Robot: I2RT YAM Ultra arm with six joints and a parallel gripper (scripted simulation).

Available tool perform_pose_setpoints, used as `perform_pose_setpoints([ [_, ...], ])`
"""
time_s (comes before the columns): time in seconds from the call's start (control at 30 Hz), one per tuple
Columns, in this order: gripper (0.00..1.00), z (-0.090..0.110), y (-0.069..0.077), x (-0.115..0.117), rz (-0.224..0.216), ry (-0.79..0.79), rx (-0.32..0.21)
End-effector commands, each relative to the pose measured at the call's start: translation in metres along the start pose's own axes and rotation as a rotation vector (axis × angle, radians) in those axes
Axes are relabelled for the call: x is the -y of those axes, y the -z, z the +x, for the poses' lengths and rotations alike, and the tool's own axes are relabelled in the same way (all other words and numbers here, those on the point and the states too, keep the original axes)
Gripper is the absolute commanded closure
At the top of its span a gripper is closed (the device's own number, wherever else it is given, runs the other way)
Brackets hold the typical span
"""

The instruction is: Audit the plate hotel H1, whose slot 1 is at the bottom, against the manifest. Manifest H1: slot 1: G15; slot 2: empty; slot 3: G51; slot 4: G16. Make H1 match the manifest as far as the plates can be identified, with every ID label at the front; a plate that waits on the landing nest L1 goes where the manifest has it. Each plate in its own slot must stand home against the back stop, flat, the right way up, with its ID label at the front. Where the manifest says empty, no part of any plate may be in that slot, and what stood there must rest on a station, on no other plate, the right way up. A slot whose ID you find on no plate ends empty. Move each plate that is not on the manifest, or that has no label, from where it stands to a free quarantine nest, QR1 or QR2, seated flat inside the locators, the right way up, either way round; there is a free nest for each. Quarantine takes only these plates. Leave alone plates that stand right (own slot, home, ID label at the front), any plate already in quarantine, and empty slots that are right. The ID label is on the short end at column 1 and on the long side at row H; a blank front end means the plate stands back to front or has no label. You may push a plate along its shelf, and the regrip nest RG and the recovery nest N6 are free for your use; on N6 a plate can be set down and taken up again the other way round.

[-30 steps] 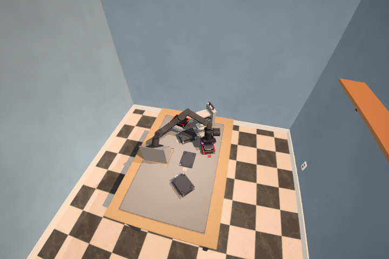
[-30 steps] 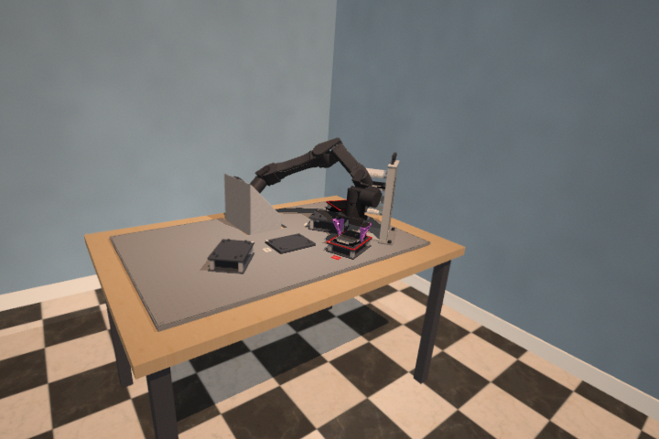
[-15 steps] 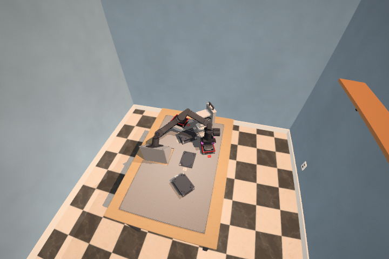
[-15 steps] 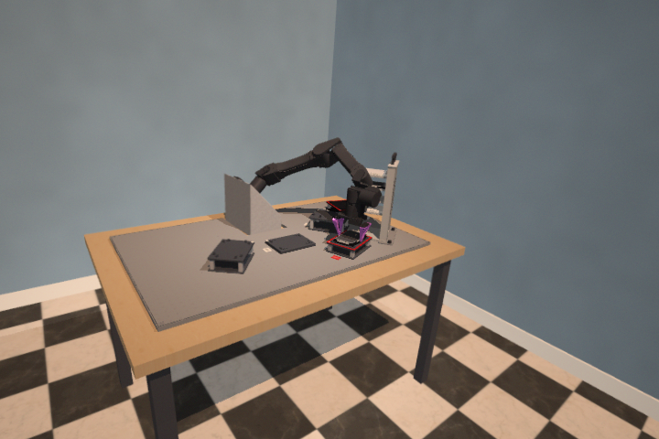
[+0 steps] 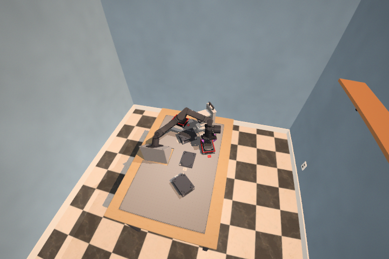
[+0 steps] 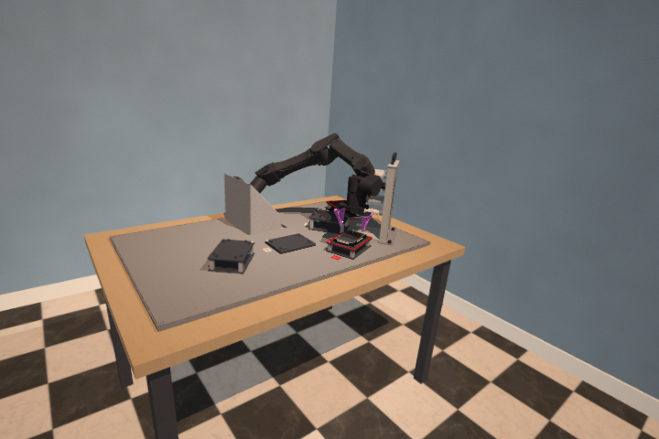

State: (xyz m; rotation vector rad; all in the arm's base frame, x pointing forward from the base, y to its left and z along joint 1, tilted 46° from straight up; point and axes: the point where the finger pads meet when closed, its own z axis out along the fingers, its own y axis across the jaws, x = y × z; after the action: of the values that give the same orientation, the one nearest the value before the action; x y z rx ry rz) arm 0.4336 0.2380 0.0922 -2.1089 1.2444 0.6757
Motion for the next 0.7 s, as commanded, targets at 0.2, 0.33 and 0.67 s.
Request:
perform_pose_setpoints([
  [0.2, 0.0, 0.004, 0.03, -0.001, 0.0, -0.016, 0.012],
  [0.33, 0.0, 0.0, 0.034, -0.002, 0.003, -0.013, 0.011],
  [0.67, 0.0, 0.002, 0.059, -0.002, 0.0, -0.017, 0.012],
])
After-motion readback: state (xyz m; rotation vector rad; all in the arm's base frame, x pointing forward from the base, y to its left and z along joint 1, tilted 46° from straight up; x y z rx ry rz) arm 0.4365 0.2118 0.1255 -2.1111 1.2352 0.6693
